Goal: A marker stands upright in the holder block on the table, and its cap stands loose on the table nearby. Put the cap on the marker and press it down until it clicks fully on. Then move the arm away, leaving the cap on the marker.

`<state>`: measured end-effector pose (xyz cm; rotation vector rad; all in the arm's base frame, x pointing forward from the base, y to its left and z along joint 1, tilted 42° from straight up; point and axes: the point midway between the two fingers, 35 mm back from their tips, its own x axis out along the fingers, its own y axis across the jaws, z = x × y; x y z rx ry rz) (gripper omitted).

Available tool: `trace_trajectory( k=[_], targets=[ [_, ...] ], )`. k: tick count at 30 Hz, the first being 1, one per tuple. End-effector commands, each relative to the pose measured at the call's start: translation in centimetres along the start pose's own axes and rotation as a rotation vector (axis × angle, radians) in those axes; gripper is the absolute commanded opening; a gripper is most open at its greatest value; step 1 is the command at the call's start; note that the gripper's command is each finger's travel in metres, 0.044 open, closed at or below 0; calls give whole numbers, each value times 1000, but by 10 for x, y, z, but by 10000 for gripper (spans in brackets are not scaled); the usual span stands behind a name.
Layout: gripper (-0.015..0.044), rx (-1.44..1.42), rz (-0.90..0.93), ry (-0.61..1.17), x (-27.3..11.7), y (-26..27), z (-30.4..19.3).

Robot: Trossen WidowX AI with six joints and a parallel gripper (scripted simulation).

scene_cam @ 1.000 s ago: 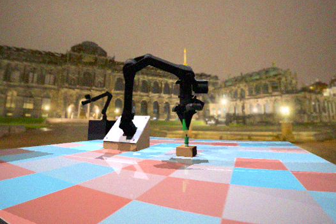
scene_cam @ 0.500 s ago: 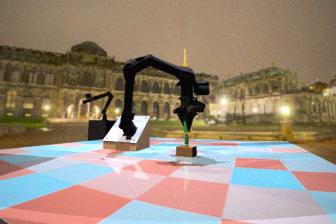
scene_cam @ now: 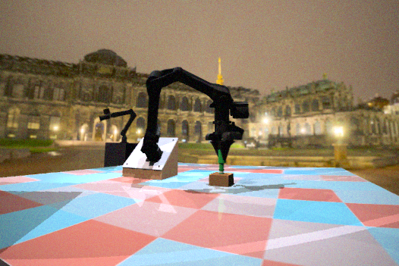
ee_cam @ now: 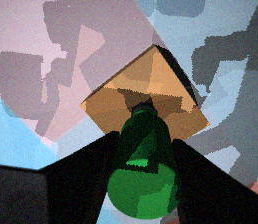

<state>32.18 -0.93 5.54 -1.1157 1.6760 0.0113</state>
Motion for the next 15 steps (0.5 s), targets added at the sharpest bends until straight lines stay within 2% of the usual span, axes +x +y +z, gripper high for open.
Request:
trace_trajectory(
  k=[1, 15],
  targets=[
    [0, -3, -3, 8, 10, 0, -2],
    [0, -2, -4, 9, 25, 0, -3]
  ],
)
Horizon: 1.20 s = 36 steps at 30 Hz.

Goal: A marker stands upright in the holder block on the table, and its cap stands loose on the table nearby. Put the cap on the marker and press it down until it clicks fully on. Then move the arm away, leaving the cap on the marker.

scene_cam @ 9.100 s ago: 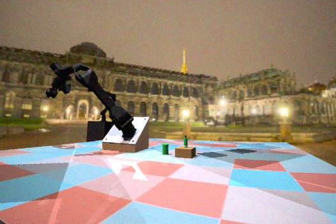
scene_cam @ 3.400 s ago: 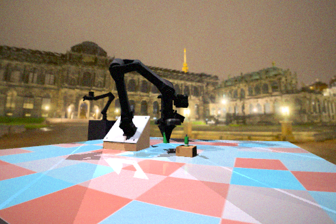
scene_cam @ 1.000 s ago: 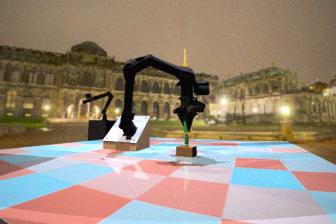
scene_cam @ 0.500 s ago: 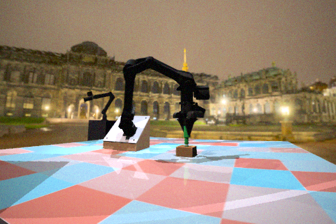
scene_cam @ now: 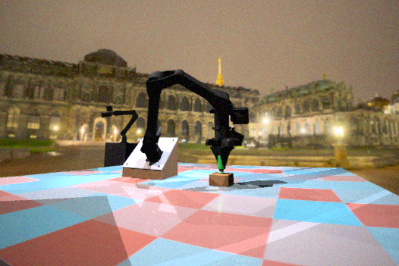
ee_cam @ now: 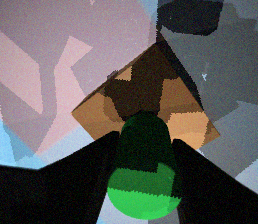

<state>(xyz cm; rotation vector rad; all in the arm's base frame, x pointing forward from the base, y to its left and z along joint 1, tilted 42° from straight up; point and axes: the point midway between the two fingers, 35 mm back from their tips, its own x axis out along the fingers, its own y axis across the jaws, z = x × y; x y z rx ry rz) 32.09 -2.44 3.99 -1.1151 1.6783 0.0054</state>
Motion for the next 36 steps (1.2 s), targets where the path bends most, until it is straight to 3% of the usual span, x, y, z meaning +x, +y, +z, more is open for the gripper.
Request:
trace_trajectory(
  k=[1, 19, 36],
  targets=[
    [0, -6, -2, 5, 3, 0, -1],
    [0, -6, -2, 5, 3, 1, -1],
    [440, -1, 2, 2, 3, 1, -1]
  ],
)
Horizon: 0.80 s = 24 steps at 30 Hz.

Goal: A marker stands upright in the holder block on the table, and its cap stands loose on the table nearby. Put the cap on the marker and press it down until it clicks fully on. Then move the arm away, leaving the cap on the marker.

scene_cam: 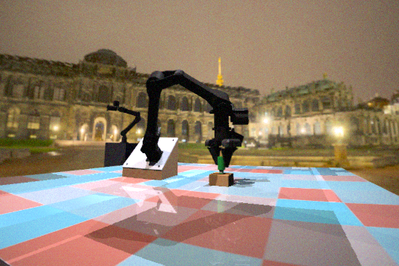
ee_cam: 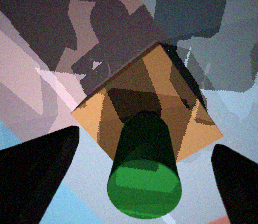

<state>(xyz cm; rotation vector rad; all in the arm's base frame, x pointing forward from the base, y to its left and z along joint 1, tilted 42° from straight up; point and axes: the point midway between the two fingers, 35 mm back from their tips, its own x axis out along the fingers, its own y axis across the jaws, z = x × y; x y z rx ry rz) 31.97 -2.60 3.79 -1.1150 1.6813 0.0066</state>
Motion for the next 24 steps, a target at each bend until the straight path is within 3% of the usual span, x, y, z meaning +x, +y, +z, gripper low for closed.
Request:
trace_trajectory(
  k=[1, 8, 12, 14, 21, 24],
  targets=[
    [440, 0, 0, 0, 0, 0, 0],
    [440, -1, 2, -1, -72, 0, 1],
    [440, -1, 2, -1, -75, 1, 1],
    [387, 67, 2, -1, -74, 1, 0],
    [204, 743, -2, 1, -66, 1, -1],
    [125, 811, -3, 1, -65, 1, -1]
  ],
)
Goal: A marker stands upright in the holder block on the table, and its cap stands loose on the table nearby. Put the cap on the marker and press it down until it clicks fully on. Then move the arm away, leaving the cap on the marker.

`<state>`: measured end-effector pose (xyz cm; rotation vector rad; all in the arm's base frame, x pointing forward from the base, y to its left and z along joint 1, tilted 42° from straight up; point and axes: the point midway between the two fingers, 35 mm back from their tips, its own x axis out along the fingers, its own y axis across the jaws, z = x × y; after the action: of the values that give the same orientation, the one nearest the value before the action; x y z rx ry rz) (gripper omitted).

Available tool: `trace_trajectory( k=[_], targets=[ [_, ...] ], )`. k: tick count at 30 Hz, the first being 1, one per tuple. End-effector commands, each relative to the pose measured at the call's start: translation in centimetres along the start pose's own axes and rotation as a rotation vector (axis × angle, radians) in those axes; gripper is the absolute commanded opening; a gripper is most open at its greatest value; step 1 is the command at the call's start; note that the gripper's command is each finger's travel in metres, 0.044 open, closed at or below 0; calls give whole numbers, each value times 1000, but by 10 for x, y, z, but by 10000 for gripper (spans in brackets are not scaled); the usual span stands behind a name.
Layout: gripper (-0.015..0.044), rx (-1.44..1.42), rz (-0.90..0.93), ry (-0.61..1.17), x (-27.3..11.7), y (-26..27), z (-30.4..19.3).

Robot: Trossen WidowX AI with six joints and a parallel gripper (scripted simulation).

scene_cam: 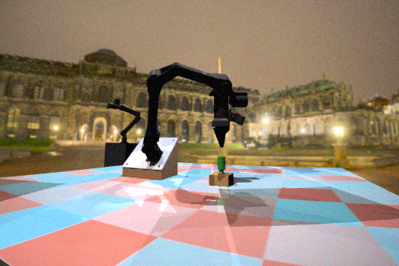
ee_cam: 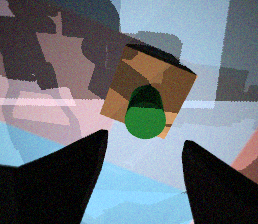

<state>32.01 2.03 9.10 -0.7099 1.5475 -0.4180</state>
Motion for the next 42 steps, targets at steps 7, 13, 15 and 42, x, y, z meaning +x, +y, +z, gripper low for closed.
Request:
trace_trajectory(
  k=[7, 13, 15, 42],
  targets=[
    [0, 276, -2, 7, 5, 0, -2],
    [0, 276, -2, 7, 5, 0, -2],
    [0, 276, -2, 7, 5, 0, -2],
    [0, 276, -4, 7, 43, 0, -3]
  ],
)
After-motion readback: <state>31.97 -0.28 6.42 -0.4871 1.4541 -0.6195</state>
